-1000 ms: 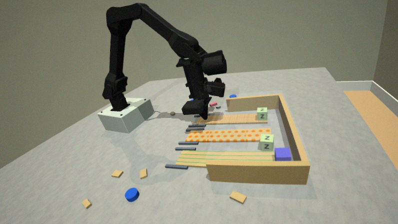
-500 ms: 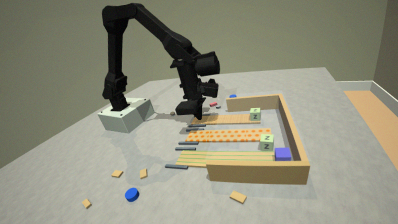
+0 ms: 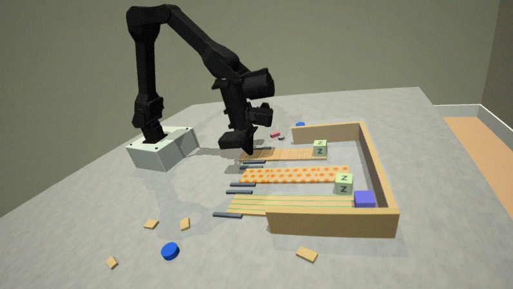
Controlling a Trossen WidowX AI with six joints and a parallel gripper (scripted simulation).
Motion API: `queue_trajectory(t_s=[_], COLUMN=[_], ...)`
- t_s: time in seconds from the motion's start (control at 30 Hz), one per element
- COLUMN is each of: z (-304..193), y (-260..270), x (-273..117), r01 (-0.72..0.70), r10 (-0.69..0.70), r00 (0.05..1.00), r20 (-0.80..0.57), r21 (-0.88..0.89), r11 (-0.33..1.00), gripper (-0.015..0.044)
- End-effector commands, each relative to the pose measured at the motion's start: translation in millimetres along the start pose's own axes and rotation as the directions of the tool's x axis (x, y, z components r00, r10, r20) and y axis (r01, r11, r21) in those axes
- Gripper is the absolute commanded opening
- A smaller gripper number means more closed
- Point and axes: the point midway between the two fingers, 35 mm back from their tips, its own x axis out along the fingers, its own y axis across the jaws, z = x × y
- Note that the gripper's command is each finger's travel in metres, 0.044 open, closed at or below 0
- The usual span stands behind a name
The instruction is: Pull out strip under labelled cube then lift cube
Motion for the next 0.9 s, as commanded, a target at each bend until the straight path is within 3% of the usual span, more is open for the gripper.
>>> queue_trajectory(t_s=[0.0, 0.87], z=[-13.3, -52.3], y=[-0.7, -2.4], x=[3.2, 3.0], r01=[0.002, 0.002], r10=[-0.002, -0.002], r00=[1.000, 1.000], r20=[-0.018, -0.021], r21=[0.000, 0.000], r11=[1.000, 1.000], gripper=[0.0000, 0.0000])
